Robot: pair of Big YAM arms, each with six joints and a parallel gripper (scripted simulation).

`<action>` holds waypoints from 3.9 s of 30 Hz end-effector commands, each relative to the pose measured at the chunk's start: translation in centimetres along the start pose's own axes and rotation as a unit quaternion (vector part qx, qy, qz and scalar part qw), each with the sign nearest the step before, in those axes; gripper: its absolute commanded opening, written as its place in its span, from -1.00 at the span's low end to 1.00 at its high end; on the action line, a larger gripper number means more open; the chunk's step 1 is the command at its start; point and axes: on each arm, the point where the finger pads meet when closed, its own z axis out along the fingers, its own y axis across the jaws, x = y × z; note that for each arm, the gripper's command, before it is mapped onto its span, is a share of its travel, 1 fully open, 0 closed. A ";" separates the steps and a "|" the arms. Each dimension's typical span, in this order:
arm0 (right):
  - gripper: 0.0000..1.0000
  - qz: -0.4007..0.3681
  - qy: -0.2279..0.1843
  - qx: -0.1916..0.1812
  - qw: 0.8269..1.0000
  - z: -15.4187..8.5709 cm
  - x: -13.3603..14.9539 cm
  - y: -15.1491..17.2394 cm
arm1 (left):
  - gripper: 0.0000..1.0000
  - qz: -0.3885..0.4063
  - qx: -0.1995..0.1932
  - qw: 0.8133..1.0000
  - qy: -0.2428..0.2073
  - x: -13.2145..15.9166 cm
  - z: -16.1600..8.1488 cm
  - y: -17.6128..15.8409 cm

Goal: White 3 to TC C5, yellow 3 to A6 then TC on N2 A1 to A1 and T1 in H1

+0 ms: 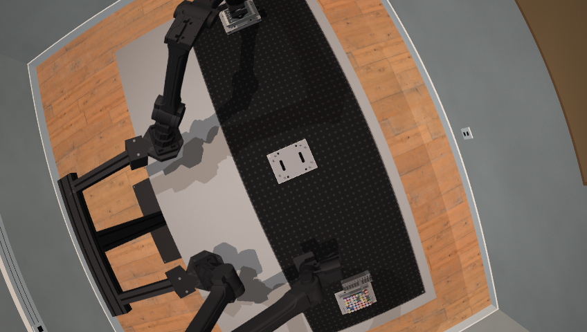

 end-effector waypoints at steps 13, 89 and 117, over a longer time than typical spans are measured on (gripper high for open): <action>-0.51 0.007 -0.010 0.001 1.000 -0.8 -1.0 -0.3 | 1.00 0.013 -0.021 0.999 -0.020 -2.0 -2.4 1.9; -0.51 0.007 -0.010 0.001 1.000 -0.8 -1.0 -0.3 | 1.00 0.007 -0.004 1.000 -0.008 3.6 -7.5 -16.9; -0.51 0.007 -0.010 0.001 1.000 -0.8 -1.0 -0.3 | 1.00 0.006 -0.002 1.000 -0.007 5.8 -10.6 -25.6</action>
